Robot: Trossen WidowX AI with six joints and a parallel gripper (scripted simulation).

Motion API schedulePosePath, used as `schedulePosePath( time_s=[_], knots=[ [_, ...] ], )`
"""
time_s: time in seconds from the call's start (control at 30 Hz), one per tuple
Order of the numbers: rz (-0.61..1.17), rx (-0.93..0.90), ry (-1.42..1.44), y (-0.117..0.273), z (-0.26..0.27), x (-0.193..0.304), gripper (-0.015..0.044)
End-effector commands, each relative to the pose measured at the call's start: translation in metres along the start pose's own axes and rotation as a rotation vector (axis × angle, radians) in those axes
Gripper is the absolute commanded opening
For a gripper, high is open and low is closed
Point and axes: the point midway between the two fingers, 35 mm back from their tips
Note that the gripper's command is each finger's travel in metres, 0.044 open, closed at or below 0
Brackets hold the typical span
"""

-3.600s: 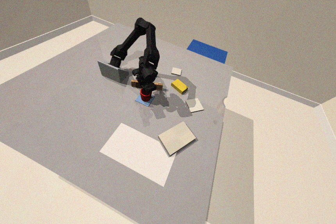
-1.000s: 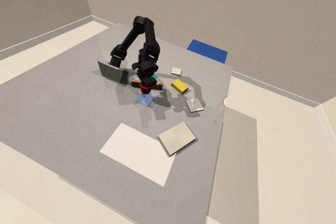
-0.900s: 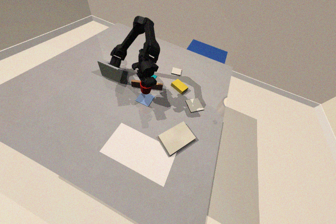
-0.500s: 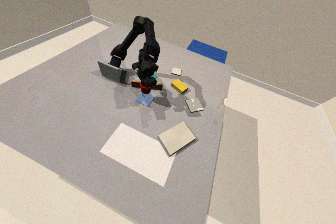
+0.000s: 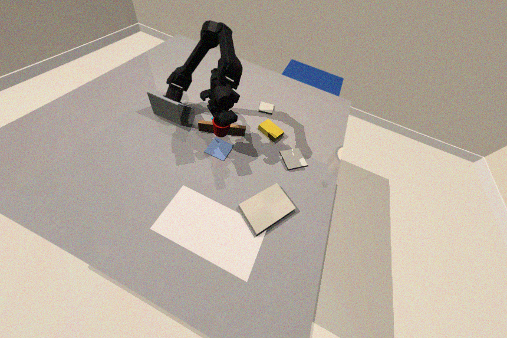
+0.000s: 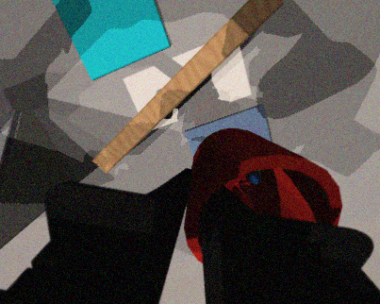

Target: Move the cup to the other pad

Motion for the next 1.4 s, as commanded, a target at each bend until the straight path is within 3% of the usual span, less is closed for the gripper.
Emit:
schedulePosePath(
  time_s=[0.0, 1.37],
  knots=[
    [-0.004, -0.005, -0.006, -0.001, 0.007, -0.005, 0.0],
    [-0.005, -0.008, -0.006, 0.004, 0.074, -0.051, 0.0]
  ],
)
Point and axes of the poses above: the point midway between the two fingers, 35 mm back from their tips, its own y axis back along the fingers, its own z axis across the jaws, x = y × z, and after that the axes turned 3 degrees about -y, right-handed
